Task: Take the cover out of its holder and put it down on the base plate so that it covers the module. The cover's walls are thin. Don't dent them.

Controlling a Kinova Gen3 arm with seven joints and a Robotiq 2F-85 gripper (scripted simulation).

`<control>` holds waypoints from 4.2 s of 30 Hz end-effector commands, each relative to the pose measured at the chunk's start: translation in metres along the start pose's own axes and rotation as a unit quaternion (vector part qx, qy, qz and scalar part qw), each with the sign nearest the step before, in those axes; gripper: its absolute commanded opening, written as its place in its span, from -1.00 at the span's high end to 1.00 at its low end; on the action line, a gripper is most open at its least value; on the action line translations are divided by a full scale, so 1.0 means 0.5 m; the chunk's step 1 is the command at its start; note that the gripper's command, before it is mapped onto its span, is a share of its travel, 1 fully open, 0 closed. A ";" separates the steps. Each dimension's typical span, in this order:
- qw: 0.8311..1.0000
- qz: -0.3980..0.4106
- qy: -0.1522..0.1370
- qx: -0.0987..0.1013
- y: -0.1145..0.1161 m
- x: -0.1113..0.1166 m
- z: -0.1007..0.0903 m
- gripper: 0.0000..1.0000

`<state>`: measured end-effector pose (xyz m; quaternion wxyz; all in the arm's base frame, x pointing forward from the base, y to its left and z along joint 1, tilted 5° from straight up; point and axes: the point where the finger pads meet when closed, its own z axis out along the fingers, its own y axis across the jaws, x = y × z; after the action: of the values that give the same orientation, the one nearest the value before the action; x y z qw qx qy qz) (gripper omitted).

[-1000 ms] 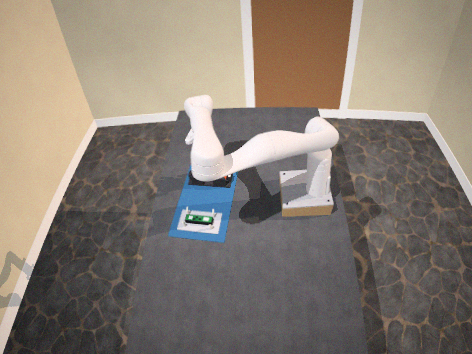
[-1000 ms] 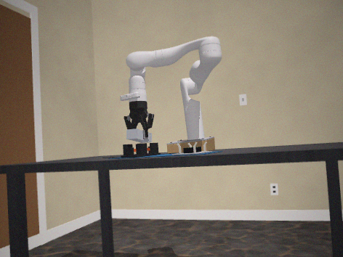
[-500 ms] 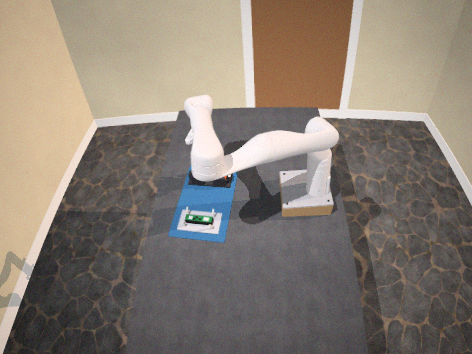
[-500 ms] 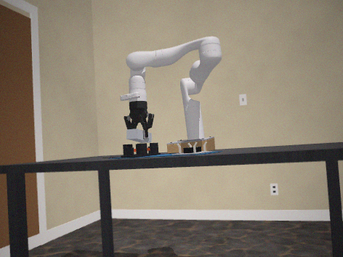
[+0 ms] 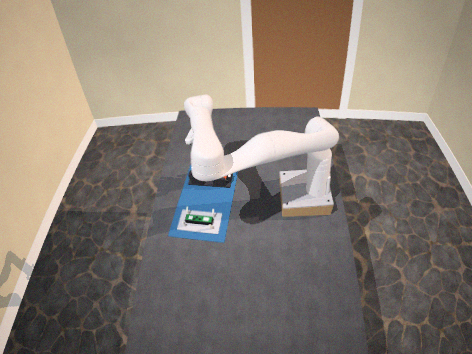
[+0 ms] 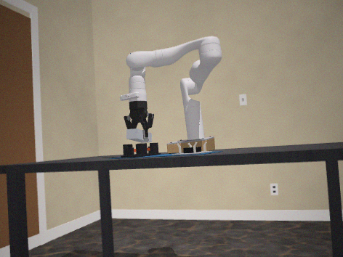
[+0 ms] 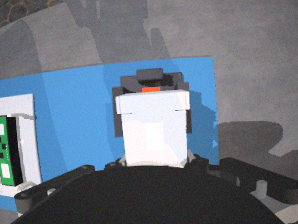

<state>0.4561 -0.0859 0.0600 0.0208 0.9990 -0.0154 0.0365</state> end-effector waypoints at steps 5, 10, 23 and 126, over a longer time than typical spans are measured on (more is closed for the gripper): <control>1.000 0.000 0.001 0.000 0.000 0.001 -0.042 1.00; 1.000 0.000 0.001 0.000 0.000 0.001 -0.060 1.00; 1.000 -0.004 0.002 -0.002 0.005 0.001 -0.103 1.00; 1.000 0.001 0.000 0.003 -0.309 -0.005 -0.041 1.00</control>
<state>0.4565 0.0489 0.0798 0.0186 0.9989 -0.0210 0.0376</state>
